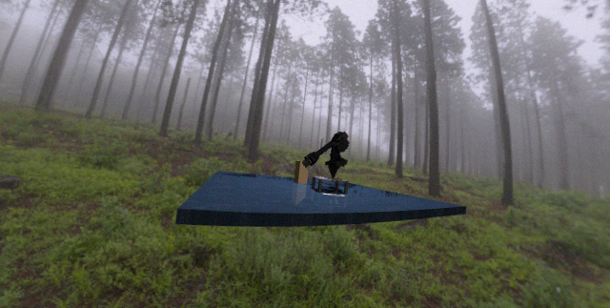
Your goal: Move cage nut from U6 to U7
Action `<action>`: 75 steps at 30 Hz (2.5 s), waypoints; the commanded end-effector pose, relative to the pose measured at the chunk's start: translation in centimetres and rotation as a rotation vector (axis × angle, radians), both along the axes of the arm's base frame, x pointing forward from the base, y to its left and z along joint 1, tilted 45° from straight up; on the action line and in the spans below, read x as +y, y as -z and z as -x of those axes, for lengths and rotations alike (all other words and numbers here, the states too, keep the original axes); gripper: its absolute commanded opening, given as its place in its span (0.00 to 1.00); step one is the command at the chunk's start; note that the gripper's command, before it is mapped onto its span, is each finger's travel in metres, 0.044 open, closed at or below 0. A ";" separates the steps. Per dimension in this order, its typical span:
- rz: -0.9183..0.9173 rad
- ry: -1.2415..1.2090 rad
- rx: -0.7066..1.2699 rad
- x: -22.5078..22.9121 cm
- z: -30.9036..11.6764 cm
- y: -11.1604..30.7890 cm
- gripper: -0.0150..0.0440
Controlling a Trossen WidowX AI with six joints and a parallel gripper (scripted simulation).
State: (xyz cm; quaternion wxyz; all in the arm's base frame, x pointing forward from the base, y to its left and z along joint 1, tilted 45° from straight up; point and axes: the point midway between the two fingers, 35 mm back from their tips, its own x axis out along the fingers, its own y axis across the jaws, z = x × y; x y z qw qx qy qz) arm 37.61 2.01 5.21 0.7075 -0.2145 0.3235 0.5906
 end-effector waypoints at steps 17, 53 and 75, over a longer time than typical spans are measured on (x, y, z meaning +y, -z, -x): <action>0.000 0.004 0.003 0.1 0.3 0.0 0.30; 0.004 0.022 -0.014 0.0 0.5 -0.2 0.30; 0.011 0.042 -0.034 0.0 0.6 -0.1 0.30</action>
